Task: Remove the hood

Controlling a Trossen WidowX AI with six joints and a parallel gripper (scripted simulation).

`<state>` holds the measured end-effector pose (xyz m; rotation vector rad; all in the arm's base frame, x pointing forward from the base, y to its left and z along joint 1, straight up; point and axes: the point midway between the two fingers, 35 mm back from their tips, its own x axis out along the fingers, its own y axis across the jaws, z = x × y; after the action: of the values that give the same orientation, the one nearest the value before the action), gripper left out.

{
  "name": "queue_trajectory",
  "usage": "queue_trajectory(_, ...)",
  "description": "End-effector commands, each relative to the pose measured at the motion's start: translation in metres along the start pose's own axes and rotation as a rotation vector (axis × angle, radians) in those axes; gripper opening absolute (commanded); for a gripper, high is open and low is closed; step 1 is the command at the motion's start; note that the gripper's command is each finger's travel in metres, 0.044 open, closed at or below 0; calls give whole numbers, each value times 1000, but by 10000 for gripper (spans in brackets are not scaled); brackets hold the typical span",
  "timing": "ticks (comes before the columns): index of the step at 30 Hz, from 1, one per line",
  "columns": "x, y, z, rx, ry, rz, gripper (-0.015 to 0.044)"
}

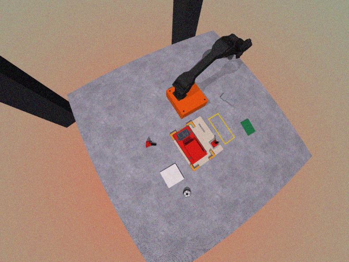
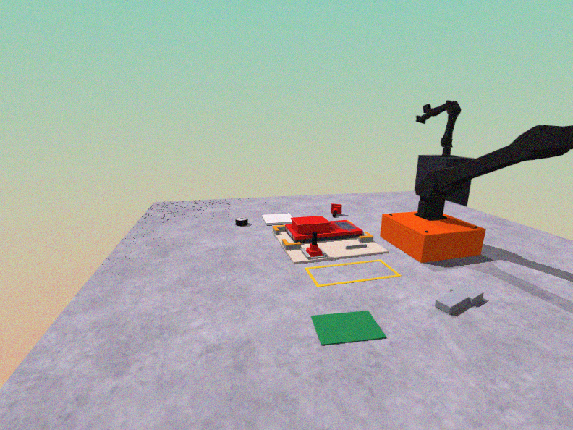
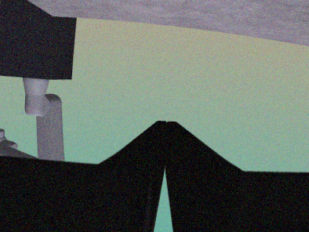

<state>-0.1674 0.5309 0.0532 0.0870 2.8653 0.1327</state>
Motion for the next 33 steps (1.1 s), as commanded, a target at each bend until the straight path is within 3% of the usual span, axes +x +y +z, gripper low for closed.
queue_trajectory(1,0,0,0,-3,-3,2,26)
queue_trajectory(5,-13,3,9,-58,-71,44,131)
queue_trajectory(17,-150,17,39,-157,-264,271,440)
queue_trajectory(33,-314,-23,78,-248,-583,448,440)
